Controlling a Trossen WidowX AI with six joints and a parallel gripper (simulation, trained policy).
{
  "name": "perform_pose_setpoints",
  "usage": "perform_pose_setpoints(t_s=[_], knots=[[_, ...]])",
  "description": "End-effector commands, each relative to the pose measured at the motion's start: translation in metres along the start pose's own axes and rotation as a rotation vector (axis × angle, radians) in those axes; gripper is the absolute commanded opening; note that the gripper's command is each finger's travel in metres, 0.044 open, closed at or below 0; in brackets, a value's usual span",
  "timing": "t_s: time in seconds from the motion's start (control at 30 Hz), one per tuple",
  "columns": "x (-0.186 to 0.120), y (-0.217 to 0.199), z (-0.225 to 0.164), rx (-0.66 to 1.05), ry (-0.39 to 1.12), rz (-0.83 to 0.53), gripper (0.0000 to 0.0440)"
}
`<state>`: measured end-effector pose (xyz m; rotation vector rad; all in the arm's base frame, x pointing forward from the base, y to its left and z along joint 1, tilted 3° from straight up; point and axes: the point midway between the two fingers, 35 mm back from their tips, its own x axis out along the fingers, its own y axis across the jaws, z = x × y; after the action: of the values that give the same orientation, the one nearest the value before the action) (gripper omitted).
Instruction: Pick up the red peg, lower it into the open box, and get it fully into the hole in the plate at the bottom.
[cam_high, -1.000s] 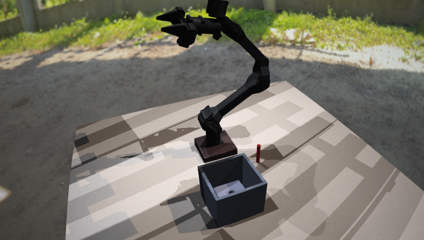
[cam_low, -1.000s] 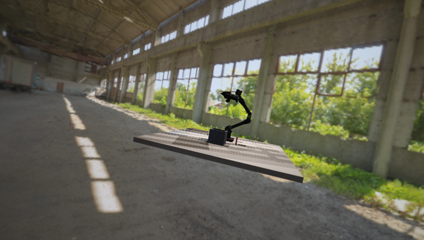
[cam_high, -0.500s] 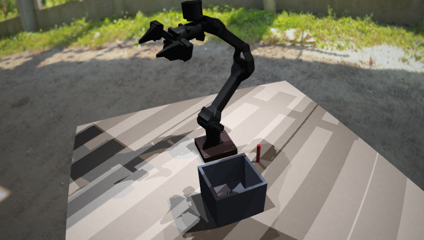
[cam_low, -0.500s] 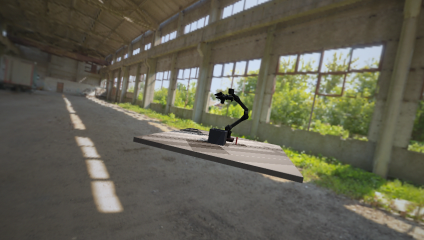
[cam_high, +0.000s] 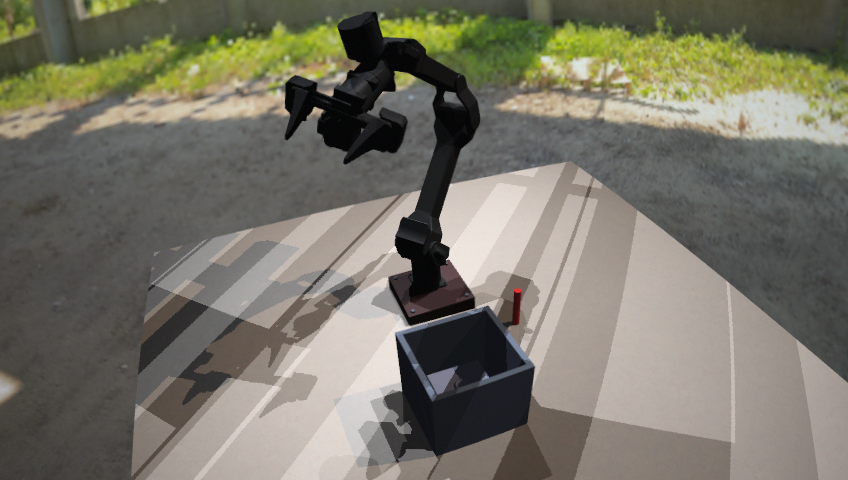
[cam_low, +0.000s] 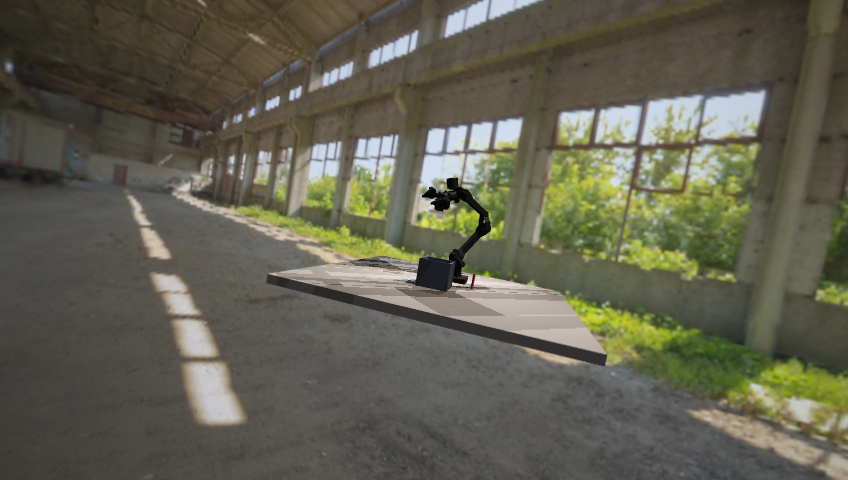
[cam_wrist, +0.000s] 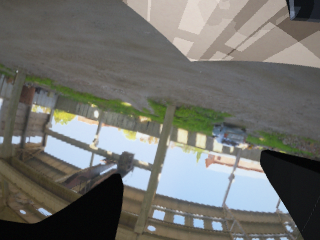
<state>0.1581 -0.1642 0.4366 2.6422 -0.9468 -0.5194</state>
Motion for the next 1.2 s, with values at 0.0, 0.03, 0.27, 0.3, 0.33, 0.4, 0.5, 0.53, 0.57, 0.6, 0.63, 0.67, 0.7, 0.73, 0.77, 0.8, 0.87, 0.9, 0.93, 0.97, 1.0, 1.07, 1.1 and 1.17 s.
perform_pose_setpoints(t_s=[0.0, 0.03, 0.27, 0.3, 0.33, 0.4, 0.5, 0.53, 0.57, 0.6, 0.63, 0.67, 0.7, 0.73, 0.77, 0.8, 0.87, 0.9, 0.93, 0.97, 1.0, 1.07, 1.1, 1.17], knots=[[0.011, -0.018, 0.0, -0.032, -0.011, -0.095, 0.044], [0.014, -0.024, 0.0, -0.04, -0.013, -0.121, 0.044], [0.029, -0.064, 0.002, -0.104, -0.03, -0.297, 0.044], [0.031, -0.07, 0.003, -0.114, -0.032, -0.321, 0.044], [0.032, -0.076, 0.003, -0.123, -0.034, -0.346, 0.044], [0.034, -0.088, 0.004, -0.143, -0.037, -0.393, 0.044], [0.037, -0.106, 0.006, -0.174, -0.043, -0.464, 0.044], [0.038, -0.112, 0.007, -0.185, -0.045, -0.488, 0.044], [0.038, -0.118, 0.007, -0.195, -0.047, -0.511, 0.044], [0.038, -0.124, 0.008, -0.206, -0.049, -0.534, 0.044], [0.038, -0.13, 0.009, -0.218, -0.051, -0.557, 0.044], [0.038, -0.136, 0.01, -0.229, -0.053, -0.58, 0.044], [0.038, -0.142, 0.012, -0.241, -0.055, -0.603, 0.044], [0.038, -0.148, 0.013, -0.253, -0.058, -0.625, 0.044], [0.037, -0.154, 0.014, -0.265, -0.06, -0.648, 0.044], [0.037, -0.16, 0.016, -0.277, -0.062, -0.671, 0.044], [0.035, -0.172, 0.019, -0.303, -0.066, -0.717, 0.044], [0.034, -0.178, 0.02, -0.317, -0.068, -0.739, 0.044], [0.033, -0.184, 0.022, -0.331, -0.07, -0.762, 0.044], [0.031, -0.19, 0.024, -0.345, -0.072, -0.785, 0.044], [0.03, -0.196, 0.026, -0.36, -0.074, -0.807, 0.044], [0.026, -0.208, 0.03, -0.391, -0.077, -0.853, 0.0439], [0.024, -0.213, 0.032, -0.407, -0.078, -0.875, 0.0439], [0.02, -0.225, 0.037, -0.441, -0.08, -0.921, 0.0438]])
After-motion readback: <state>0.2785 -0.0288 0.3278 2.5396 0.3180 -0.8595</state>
